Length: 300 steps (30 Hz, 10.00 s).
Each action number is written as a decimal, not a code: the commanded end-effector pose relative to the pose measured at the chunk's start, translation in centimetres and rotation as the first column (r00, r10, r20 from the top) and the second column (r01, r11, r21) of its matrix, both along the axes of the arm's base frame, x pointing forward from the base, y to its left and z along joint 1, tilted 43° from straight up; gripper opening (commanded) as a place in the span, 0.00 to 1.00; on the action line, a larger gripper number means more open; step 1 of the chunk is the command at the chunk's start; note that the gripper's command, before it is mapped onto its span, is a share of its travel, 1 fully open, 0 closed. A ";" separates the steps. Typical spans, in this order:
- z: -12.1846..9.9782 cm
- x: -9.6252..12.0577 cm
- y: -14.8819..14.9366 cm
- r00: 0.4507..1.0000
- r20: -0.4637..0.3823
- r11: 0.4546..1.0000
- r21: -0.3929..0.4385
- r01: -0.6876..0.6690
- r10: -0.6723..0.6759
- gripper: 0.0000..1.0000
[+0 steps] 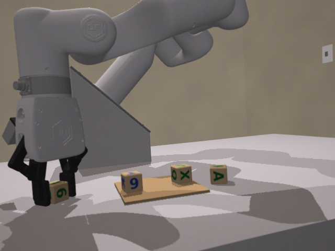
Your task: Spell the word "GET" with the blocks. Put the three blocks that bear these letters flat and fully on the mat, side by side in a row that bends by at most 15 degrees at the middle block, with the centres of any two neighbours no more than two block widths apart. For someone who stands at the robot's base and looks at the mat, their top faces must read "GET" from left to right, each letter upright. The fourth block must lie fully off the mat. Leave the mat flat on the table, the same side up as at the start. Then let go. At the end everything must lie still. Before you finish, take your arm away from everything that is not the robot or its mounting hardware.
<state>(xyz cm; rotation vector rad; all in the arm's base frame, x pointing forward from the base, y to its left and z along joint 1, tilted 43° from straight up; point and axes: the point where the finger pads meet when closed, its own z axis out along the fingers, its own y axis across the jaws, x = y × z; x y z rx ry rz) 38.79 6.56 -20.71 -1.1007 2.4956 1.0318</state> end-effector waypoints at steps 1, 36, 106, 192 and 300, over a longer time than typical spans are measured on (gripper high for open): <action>0.1 0.1 -0.2 1.000 0.003 1.000 -0.003 0.003 -0.002 0.47; 0.1 0.1 -0.2 1.000 0.003 1.000 -0.003 0.003 -0.002 0.27; 19.5 0.8 5.4 0.573 0.584 0.772 -0.155 -0.616 0.575 0.27; 12.5 0.1 11.9 0.572 0.583 0.771 -0.158 -0.617 0.577 0.27; 12.2 0.1 12.1 0.573 0.583 0.772 -0.157 -0.616 0.576 0.43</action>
